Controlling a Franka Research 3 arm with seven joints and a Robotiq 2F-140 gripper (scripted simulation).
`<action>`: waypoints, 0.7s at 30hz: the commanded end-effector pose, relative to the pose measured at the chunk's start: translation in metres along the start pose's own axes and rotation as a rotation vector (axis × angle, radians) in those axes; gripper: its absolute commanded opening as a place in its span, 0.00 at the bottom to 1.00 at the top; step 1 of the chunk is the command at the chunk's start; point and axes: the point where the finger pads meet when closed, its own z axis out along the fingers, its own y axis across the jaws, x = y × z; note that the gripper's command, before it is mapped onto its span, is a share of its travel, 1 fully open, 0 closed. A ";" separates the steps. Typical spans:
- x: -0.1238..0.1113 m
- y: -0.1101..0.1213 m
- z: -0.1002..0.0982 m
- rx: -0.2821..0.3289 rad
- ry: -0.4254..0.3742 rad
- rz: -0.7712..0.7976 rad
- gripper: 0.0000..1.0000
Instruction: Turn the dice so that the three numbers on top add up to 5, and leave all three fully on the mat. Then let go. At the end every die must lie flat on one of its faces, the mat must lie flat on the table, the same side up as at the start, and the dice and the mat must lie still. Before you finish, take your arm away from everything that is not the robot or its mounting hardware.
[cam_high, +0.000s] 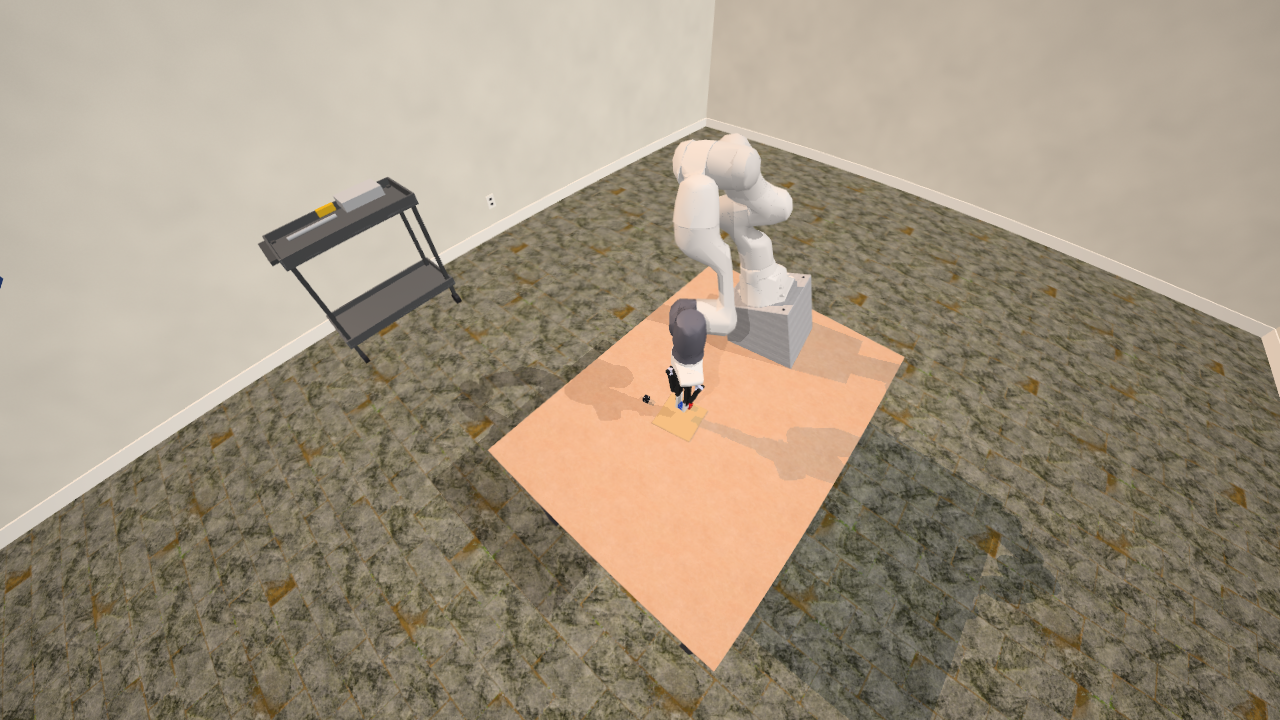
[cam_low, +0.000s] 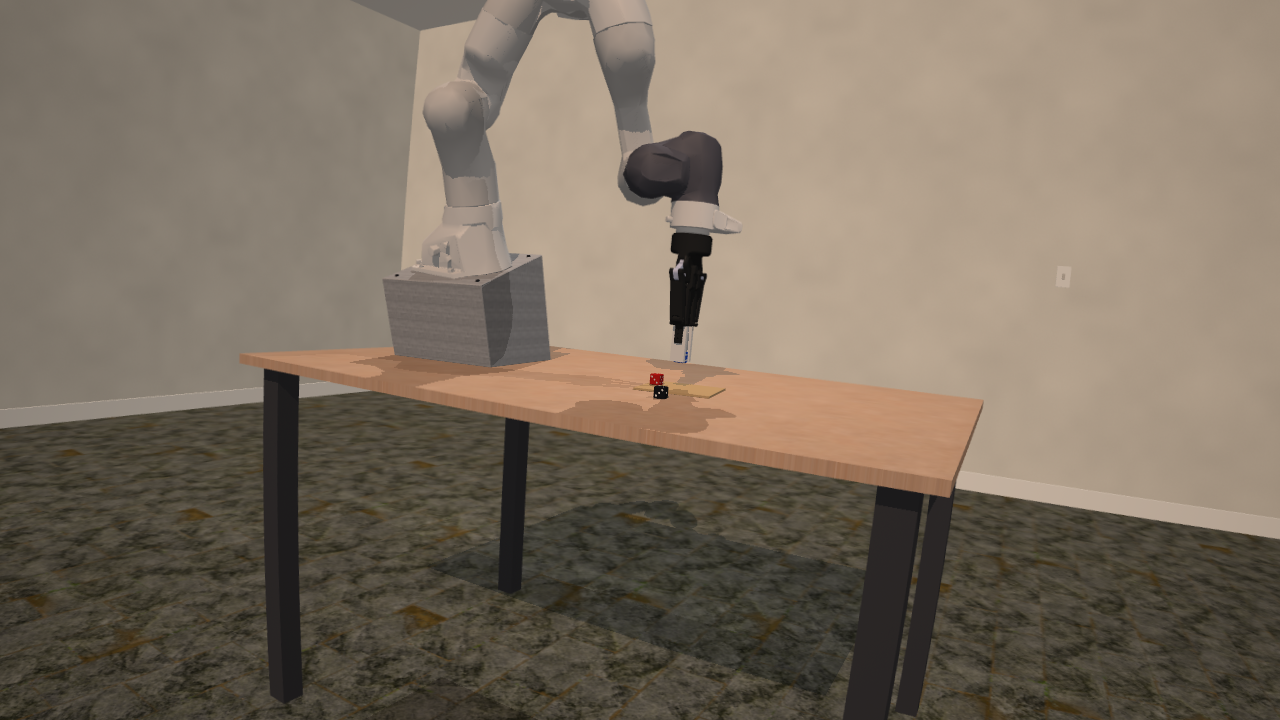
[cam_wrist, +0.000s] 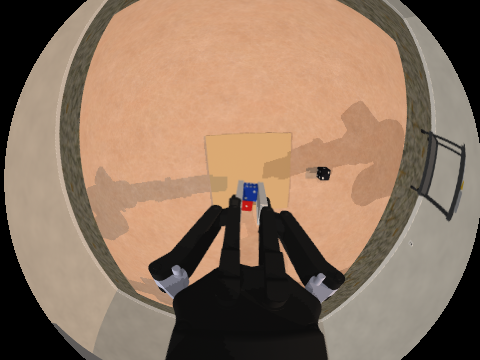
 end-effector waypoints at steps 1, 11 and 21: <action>0.006 -0.001 0.016 0.009 0.016 0.003 0.09; 0.006 -0.002 0.040 0.009 0.016 0.003 0.09; 0.006 -0.002 0.043 0.009 0.016 0.003 0.09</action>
